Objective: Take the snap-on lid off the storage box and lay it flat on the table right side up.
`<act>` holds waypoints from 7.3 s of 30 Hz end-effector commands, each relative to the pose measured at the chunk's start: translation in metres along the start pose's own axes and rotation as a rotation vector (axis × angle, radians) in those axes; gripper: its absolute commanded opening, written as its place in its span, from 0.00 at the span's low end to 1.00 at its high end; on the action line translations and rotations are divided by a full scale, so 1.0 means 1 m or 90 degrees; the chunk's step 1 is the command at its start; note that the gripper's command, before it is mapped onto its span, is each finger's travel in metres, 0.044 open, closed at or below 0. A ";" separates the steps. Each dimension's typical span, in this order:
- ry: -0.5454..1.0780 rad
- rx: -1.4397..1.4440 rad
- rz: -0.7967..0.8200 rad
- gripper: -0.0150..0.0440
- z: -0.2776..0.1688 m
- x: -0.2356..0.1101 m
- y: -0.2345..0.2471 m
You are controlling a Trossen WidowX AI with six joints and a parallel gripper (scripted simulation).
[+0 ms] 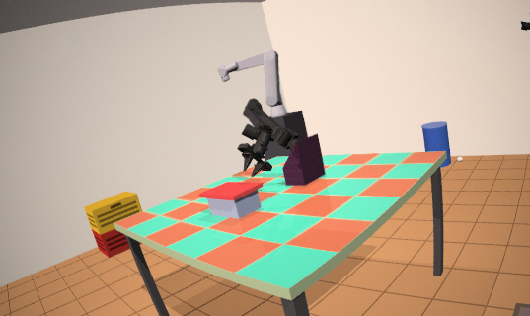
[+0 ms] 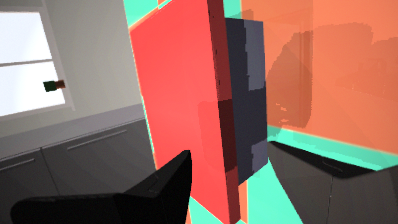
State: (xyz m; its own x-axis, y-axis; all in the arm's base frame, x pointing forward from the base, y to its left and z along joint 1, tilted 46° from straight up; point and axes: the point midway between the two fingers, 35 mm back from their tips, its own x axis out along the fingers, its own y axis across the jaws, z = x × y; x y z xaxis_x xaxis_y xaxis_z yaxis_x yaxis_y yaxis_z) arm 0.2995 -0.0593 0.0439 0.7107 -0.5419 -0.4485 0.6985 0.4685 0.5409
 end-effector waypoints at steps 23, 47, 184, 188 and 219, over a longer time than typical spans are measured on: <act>-0.001 0.001 0.004 0.65 0.001 0.041 0.003; -0.003 0.000 0.005 0.46 0.002 0.059 0.000; 0.000 0.000 0.008 0.25 0.001 0.050 0.014; 0.000 0.000 0.008 0.25 0.001 0.051 0.014; 0.000 0.000 0.008 0.25 0.001 0.053 0.016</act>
State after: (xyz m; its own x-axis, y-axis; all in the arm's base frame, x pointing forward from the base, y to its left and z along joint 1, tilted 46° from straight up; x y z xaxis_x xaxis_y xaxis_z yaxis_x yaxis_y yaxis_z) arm 0.3474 -0.0812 0.0302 0.7190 -0.5377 -0.4404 0.6896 0.4728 0.5486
